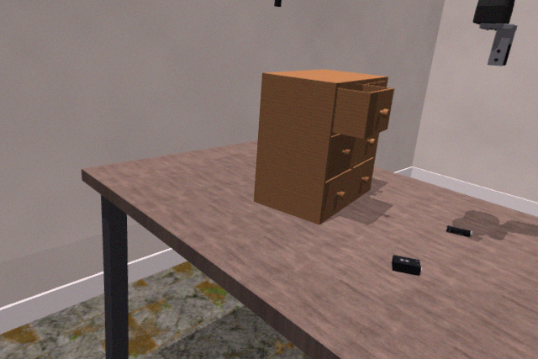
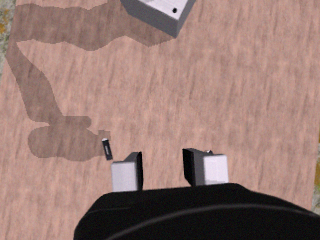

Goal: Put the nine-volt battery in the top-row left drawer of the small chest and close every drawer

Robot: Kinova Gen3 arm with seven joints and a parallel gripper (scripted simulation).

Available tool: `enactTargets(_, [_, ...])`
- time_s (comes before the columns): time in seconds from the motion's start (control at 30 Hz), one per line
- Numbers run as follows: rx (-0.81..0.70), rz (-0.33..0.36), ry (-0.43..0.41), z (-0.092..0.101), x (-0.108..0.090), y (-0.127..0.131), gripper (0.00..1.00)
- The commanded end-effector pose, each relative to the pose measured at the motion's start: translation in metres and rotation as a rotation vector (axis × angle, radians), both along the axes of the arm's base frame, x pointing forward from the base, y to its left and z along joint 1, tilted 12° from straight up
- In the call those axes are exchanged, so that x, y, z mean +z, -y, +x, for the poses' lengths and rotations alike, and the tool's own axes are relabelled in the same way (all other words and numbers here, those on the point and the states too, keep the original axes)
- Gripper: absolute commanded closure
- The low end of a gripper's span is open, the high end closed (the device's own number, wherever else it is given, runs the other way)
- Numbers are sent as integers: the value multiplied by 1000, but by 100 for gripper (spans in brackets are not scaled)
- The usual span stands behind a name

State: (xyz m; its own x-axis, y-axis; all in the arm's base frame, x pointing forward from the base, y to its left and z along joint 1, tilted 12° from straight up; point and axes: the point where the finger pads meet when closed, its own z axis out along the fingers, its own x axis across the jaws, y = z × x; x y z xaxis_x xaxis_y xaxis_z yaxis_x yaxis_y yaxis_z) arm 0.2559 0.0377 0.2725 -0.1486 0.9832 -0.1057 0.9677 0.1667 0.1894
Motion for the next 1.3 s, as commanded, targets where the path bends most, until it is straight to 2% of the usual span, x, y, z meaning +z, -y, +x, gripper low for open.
enactTargets(0.0, [0,1,1,1,1,0,33])
enactTargets(1.27, [-1,-1,-13,-2,4,0,33])
